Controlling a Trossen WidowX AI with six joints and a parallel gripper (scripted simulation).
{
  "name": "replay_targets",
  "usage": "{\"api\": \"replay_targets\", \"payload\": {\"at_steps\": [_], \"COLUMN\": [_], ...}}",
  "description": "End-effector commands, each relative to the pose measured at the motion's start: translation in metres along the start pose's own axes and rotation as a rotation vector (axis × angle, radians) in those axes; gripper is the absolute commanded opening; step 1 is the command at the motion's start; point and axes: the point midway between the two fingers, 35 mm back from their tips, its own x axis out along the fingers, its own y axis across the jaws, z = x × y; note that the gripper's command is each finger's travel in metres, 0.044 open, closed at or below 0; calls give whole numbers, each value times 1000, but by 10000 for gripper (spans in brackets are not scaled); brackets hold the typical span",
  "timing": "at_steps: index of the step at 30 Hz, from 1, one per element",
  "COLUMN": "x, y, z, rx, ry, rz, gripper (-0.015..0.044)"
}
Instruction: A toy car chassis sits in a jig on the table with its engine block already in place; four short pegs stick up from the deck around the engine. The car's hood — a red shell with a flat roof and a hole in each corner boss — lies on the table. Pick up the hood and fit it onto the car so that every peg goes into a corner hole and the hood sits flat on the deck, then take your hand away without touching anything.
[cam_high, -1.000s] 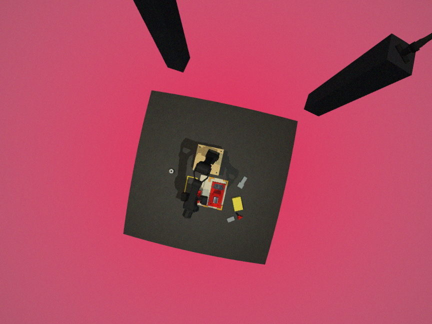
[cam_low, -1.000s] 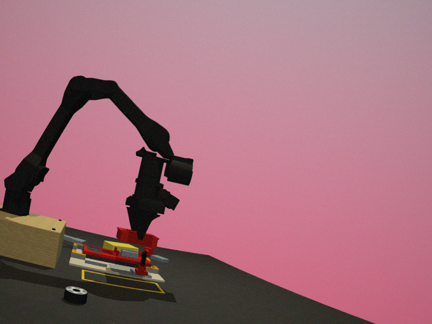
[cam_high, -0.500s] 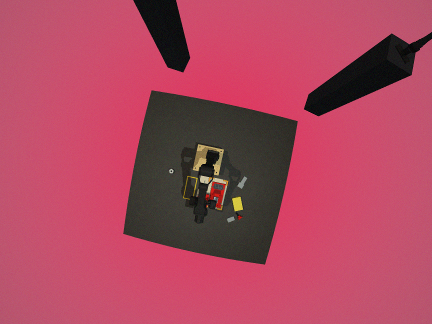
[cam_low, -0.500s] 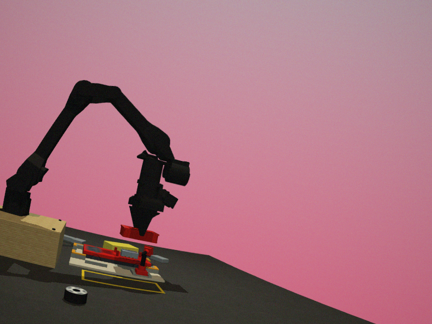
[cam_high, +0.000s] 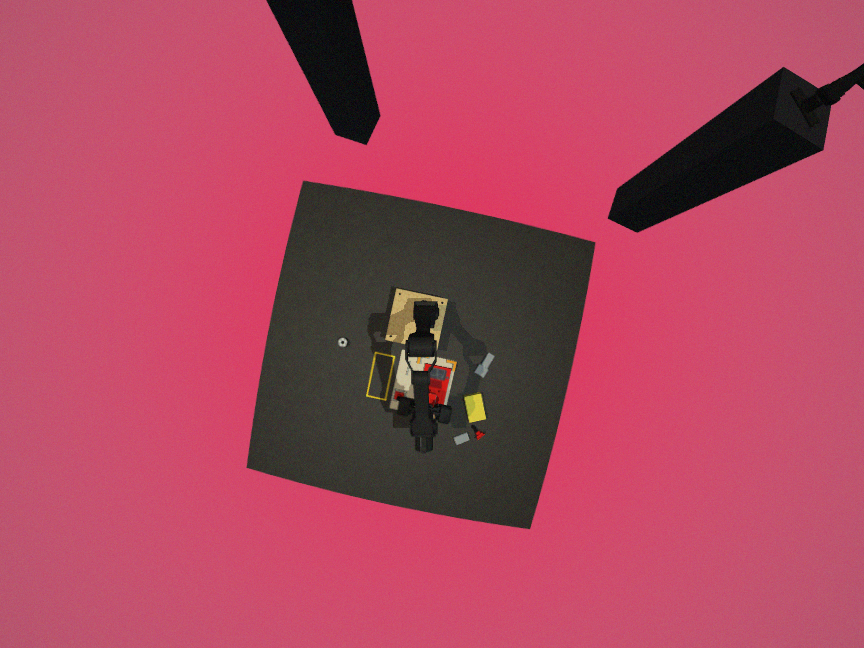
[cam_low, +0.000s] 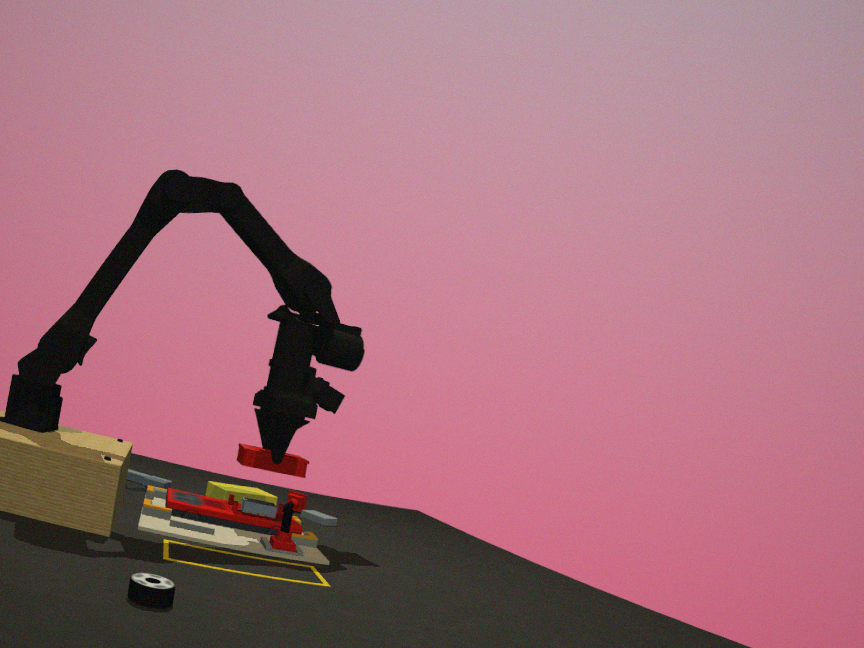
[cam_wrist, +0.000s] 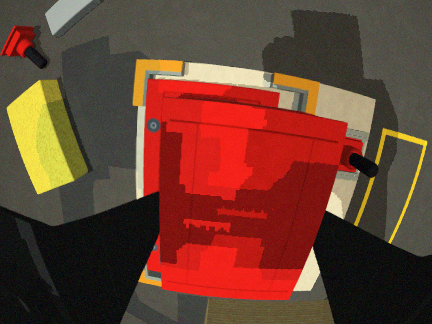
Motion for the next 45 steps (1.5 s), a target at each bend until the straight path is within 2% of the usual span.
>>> {"api": "replay_targets", "payload": {"at_steps": [1, 9, 19, 45], "x": [1, 5, 50, 51], "y": [21, 23, 26, 26], "z": [-2, -1, -3, -3], "rx": [9, 10, 10, 10], "ry": [6, 6, 6, 6], "rz": [3, 3, 4, 3], "gripper": [0, 0, 0, 0]}}
